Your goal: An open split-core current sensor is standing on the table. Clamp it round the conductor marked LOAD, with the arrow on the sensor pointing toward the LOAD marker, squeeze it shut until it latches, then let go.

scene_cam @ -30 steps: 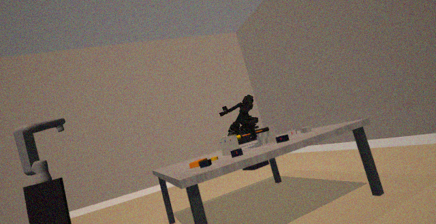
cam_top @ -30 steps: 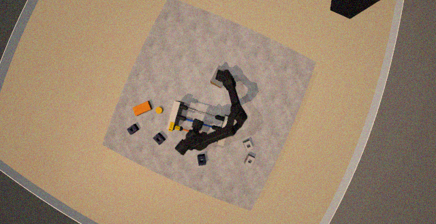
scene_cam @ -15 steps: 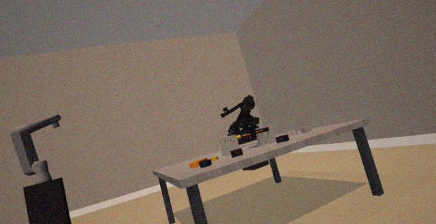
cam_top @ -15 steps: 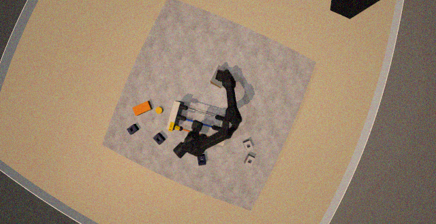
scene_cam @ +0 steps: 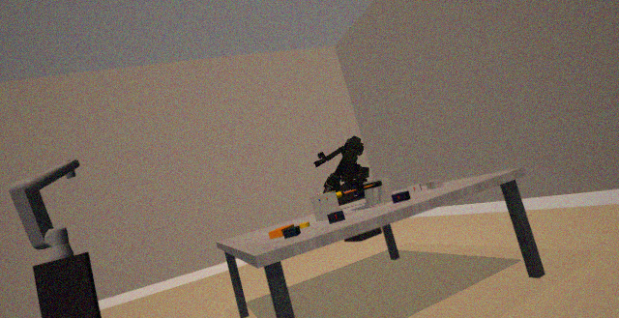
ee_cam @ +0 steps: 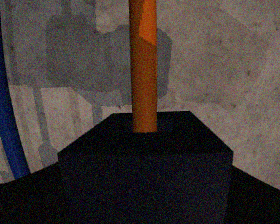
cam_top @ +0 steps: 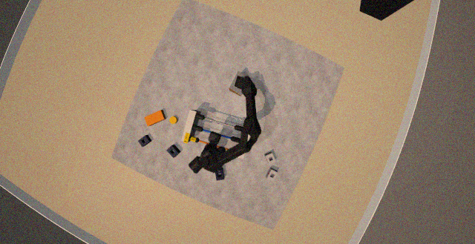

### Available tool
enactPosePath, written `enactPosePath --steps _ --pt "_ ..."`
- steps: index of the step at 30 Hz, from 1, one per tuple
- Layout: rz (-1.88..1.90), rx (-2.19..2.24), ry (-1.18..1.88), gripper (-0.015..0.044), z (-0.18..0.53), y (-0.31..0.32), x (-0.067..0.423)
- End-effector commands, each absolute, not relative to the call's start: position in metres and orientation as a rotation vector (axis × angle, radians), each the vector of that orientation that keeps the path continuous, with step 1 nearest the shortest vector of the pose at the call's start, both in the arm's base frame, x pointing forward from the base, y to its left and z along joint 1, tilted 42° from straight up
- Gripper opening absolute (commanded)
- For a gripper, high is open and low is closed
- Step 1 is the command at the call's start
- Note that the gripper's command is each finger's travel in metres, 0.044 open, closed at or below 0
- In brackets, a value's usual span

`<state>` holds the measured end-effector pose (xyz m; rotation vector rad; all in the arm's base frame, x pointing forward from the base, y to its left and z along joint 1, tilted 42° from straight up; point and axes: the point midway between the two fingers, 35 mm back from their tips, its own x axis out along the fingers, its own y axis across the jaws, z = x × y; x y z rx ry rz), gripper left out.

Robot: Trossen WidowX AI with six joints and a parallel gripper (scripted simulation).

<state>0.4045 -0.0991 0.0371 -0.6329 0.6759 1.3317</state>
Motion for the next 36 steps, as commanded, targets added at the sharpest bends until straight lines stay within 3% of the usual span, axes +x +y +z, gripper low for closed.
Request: enactPosePath --steps 1,4,14,36 --pt "1.33 -0.629 0.68 0.0 0.0326 -0.0958 0.4048" --pt "1.329 -0.626 0.679 0.0 0.0292 -0.0929 0.4054" --pt "1.33 -0.633 0.677 0.0259 0.0336 -0.0967 0.4049" --pt "1.33 -0.633 0.677 0.0259 0.0336 -0.0967 0.4049"
